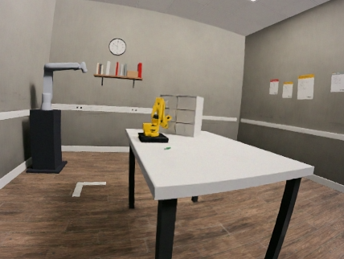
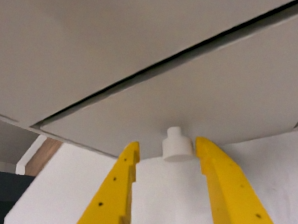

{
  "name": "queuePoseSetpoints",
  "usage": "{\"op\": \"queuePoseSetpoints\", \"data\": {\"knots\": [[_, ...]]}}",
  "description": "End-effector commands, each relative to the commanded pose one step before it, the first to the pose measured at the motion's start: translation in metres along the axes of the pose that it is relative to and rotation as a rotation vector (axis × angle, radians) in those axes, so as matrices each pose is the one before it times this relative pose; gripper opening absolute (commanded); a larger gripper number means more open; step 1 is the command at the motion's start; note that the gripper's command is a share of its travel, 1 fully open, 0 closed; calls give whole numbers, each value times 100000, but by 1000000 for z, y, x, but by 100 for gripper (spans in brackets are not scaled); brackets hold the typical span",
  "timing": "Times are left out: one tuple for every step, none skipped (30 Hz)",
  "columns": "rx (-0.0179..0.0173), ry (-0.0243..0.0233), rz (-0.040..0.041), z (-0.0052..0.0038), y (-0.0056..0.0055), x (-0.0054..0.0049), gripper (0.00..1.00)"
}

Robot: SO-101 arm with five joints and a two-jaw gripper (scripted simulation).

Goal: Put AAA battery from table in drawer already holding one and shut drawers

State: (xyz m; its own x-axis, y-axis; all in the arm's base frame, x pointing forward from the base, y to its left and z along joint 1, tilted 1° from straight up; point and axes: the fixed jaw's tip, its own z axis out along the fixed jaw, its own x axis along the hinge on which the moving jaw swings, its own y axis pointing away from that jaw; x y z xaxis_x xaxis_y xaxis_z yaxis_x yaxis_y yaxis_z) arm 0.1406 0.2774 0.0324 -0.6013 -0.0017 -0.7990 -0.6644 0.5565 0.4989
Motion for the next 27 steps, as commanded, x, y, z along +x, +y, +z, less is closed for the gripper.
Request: {"op": "queuePoseSetpoints", "data": {"knots": [[1885, 1370, 1077, 1181, -5375, 3153, 21], [0, 0, 0, 0, -1, 1, 21], [0, 0, 0, 0, 1, -1, 21], [0, 0, 0, 0, -1, 1, 21], [0, 0, 0, 0, 0, 0, 21], [0, 0, 0, 0, 0, 0, 21], [44, -30, 20, 70, -337, 203, 21], [45, -29, 20, 69, -340, 205, 21], [44, -30, 20, 68, -338, 203, 21], [45, -29, 20, 67, -340, 205, 21], [44, -30, 20, 66, -338, 204, 21], [45, -29, 20, 65, -341, 206, 21], [44, -30, 20, 64, -338, 204, 21], [45, -29, 20, 63, -341, 206, 21], [44, -30, 20, 62, -338, 205, 21], [45, -29, 20, 61, -341, 207, 21], [44, -30, 20, 60, -339, 205, 21], [45, -29, 20, 59, -341, 207, 21], [44, -30, 20, 58, -339, 206, 21], [45, -29, 20, 57, -341, 208, 21], [44, -30, 20, 56, -339, 206, 21], [0, 0, 0, 0, 0, 0, 21], [0, 0, 0, 0, 0, 0, 21], [45, -29, 20, 55, -342, 208, 21], [35, -24, 16, 44, -271, 165, 21], [0, 0, 0, 0, -1, 1, 21], [0, 0, 0, 0, 1, -1, 21]]}}
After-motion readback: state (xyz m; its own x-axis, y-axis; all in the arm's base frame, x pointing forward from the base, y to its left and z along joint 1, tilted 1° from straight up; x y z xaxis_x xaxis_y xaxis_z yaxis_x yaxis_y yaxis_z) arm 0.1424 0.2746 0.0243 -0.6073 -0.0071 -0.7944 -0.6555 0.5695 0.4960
